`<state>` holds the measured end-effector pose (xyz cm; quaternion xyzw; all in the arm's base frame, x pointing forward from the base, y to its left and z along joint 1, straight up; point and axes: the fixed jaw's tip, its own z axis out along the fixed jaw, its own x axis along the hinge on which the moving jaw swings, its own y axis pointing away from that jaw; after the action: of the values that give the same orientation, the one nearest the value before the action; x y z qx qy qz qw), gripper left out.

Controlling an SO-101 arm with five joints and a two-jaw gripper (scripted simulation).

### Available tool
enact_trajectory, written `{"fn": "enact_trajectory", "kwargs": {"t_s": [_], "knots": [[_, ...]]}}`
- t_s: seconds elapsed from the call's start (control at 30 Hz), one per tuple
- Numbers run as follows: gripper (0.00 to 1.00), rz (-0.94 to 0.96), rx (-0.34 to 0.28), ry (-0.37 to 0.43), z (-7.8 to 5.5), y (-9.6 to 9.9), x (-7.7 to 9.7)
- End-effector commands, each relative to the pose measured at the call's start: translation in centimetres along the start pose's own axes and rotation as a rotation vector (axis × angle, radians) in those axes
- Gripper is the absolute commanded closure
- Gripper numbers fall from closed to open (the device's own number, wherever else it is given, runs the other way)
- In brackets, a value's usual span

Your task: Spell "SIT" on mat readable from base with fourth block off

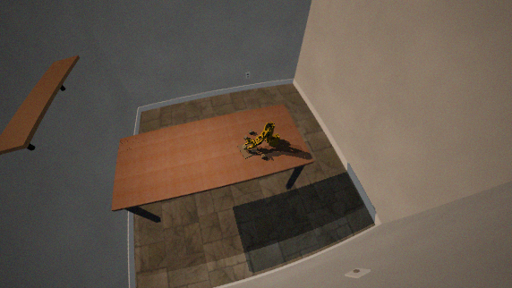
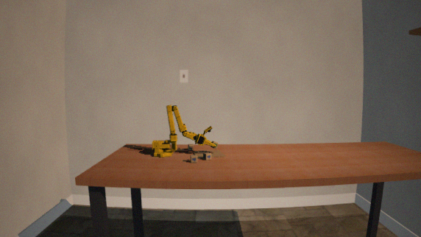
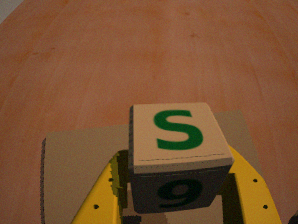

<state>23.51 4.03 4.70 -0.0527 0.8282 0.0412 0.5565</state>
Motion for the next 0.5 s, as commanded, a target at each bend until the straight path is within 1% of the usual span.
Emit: {"fn": "enact_trajectory", "kwargs": {"t_s": [0.0,0.47], "knots": [[1.00,0.006,0.002,-0.065,0.20,-0.07,-1.35],[1.00,0.006,0.002,-0.065,0.46,-0.07,-0.78]]}}
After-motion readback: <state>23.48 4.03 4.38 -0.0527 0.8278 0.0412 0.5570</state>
